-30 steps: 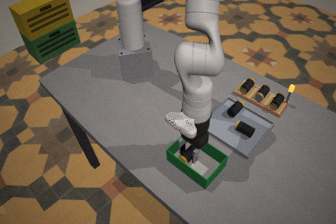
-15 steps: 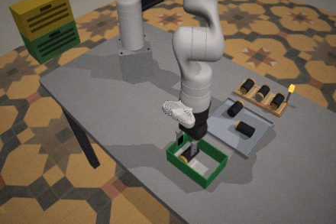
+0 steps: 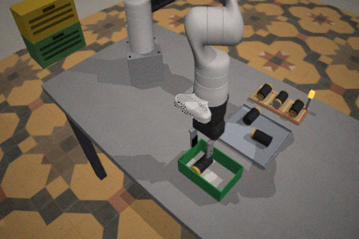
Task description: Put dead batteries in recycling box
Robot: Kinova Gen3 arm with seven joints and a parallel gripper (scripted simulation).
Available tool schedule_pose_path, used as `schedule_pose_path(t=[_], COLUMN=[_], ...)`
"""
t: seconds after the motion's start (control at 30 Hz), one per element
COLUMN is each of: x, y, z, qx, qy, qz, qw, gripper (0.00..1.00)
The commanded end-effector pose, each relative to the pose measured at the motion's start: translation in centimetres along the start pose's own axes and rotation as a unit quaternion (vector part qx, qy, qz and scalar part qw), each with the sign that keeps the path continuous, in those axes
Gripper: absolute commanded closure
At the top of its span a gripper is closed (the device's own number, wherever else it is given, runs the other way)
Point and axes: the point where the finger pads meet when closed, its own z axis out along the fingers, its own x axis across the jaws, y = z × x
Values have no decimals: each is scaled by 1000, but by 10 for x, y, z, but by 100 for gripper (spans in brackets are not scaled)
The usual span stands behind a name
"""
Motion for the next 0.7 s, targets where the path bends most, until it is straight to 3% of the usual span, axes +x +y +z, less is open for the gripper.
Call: schedule_pose_path(t=[0.0, 0.23, 0.47, 0.67], x=[-3, -3, -2, -2], y=[1, 1, 1, 1], z=[-4, -6, -47, -49], qx=[0, 0, 0, 0], qy=[-4, -4, -4, -4], qz=[-1, -1, -1, -1], qw=[1000, 1000, 1000, 1000], gripper=[10, 10, 10, 10])
